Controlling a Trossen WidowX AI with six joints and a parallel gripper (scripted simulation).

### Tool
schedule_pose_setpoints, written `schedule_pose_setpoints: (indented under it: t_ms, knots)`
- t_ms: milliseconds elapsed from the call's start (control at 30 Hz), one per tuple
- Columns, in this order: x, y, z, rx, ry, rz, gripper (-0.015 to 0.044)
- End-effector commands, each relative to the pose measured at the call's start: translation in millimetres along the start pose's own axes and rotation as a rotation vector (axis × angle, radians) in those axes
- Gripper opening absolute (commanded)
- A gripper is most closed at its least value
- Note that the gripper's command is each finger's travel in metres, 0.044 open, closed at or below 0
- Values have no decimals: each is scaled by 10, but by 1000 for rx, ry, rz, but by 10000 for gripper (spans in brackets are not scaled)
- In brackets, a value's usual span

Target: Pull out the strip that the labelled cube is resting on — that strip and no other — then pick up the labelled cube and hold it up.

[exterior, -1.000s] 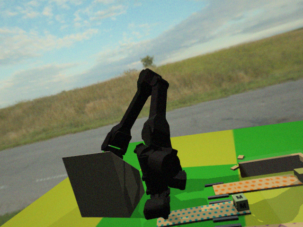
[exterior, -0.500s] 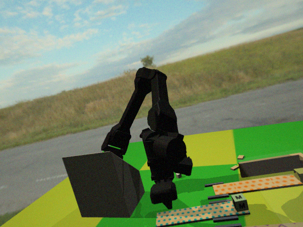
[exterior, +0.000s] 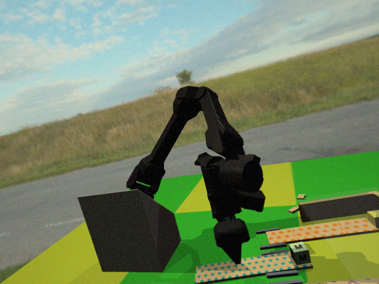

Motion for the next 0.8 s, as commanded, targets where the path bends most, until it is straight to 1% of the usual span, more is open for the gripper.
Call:
schedule_pose_setpoints:
  t_ms: [0,767]
  knots:
    - [12,-42,-147,-6,-2,-5,440]
    - [135,-254,-973,-3,-6,-4,440]
Point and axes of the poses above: the point midway between the two fingers, 35 mm back from their tips, its own x axis back along the fingers, its own y axis across the jaws, z = x × y, the point moved 1 cm from there along x, back along the fingers, and after that the axes turned 11 degrees about x, right-handed, at the moved point
